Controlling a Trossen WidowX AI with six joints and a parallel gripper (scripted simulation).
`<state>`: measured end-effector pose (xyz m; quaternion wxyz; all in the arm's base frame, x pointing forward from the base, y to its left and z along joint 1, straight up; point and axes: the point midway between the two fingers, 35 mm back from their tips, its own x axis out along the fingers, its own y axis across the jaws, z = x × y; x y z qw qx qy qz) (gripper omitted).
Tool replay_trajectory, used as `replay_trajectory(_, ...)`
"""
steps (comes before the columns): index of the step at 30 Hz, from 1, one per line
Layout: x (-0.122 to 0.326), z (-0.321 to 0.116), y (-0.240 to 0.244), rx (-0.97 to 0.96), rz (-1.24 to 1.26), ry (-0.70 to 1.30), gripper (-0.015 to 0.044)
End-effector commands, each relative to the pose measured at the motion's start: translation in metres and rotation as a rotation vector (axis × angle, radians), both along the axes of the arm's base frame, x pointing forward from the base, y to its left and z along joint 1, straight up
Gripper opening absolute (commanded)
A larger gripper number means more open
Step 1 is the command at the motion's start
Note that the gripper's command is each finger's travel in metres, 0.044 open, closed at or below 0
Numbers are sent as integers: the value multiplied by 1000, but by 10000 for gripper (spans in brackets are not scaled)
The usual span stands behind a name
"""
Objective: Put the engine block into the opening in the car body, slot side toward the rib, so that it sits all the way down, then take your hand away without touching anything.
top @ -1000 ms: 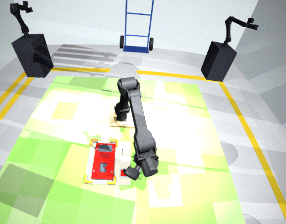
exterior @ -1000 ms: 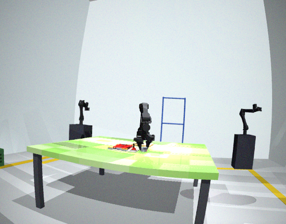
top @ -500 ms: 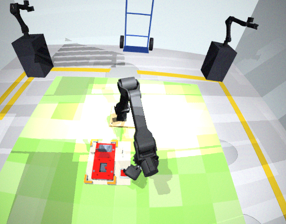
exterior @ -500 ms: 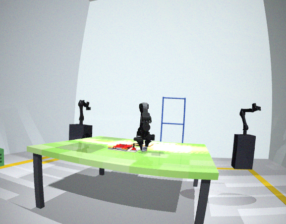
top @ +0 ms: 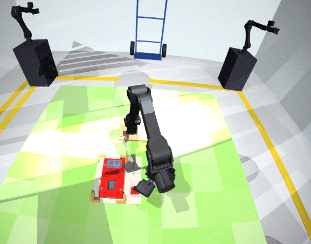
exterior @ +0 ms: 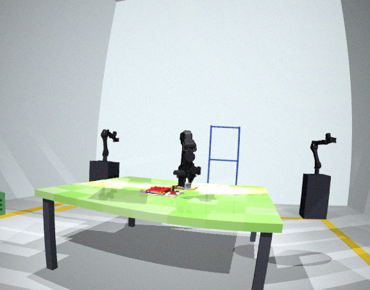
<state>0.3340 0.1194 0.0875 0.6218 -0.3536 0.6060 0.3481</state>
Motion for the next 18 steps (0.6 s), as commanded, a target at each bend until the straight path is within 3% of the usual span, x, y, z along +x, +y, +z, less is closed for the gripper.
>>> replay_trajectory(1,1,13,1,5,-2,-5,0)
replay_trajectory(18,-6,68,-1,4,-3,-5,0)
